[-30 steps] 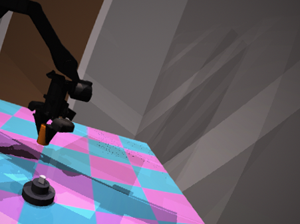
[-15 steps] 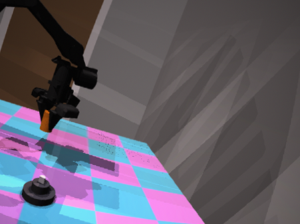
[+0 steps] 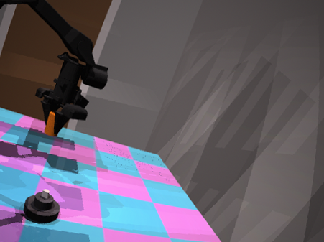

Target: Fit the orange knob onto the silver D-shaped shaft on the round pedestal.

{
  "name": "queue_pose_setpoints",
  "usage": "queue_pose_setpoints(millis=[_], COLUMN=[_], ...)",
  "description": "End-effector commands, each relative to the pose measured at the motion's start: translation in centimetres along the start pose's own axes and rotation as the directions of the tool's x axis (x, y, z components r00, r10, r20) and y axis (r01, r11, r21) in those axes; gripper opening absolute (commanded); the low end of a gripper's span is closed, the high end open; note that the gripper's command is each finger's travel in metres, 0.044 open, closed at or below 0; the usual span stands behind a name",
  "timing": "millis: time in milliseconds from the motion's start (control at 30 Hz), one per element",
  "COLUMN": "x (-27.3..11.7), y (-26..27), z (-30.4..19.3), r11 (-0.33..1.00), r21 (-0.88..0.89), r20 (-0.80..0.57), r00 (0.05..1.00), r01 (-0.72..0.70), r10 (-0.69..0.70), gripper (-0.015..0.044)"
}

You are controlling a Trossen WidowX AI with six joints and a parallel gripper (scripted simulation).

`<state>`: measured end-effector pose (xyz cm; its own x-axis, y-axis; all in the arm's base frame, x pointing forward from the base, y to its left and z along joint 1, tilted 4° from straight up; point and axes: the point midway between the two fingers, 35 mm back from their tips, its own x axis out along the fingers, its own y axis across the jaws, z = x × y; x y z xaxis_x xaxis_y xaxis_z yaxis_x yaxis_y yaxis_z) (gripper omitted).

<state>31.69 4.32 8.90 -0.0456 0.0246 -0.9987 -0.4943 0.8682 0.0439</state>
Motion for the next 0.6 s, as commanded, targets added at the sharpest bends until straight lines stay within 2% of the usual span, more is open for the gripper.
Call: queue_pose_setpoints(millis=[0, 567], x=[-0.1, 1.2], y=[-1.0, -5.8], z=[-0.3, -2.2], r11=[1.0, 0.999], r21=[0.026, 0.035], r20=[0.002, 0.001], r00=[1.0, 1.0], r01=[0.005, 0.007], r10=[-0.005, -0.007], gripper=[0.0, 0.0])
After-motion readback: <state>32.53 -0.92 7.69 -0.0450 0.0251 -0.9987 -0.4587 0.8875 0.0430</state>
